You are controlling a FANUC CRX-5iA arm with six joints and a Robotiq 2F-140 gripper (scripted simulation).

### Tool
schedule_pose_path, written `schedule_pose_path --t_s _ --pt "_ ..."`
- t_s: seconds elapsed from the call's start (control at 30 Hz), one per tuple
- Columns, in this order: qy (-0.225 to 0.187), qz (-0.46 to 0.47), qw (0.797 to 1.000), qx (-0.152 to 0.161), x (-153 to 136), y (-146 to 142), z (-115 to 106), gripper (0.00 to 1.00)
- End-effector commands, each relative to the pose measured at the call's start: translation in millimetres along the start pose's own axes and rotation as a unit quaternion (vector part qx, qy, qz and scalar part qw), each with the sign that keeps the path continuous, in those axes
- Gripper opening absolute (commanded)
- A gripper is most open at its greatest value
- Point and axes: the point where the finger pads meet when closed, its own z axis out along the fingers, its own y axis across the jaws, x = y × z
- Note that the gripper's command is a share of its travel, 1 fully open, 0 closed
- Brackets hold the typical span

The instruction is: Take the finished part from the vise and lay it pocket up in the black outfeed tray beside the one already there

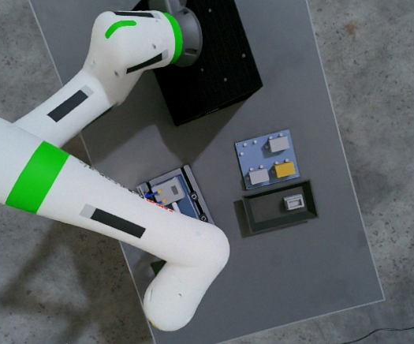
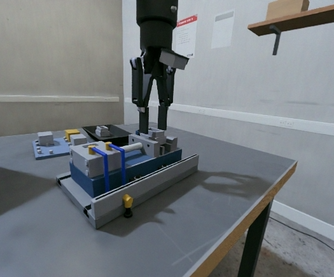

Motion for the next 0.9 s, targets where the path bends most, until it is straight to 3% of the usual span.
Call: schedule_pose_path --t_s 0.0,0.87 --pt "0.000 0.000 1.000 0.001 0.1 -0.7 -0.5 0.46" --pt "0.000 0.000 1.000 0.001 0.1 -0.7 3.1 0.46"
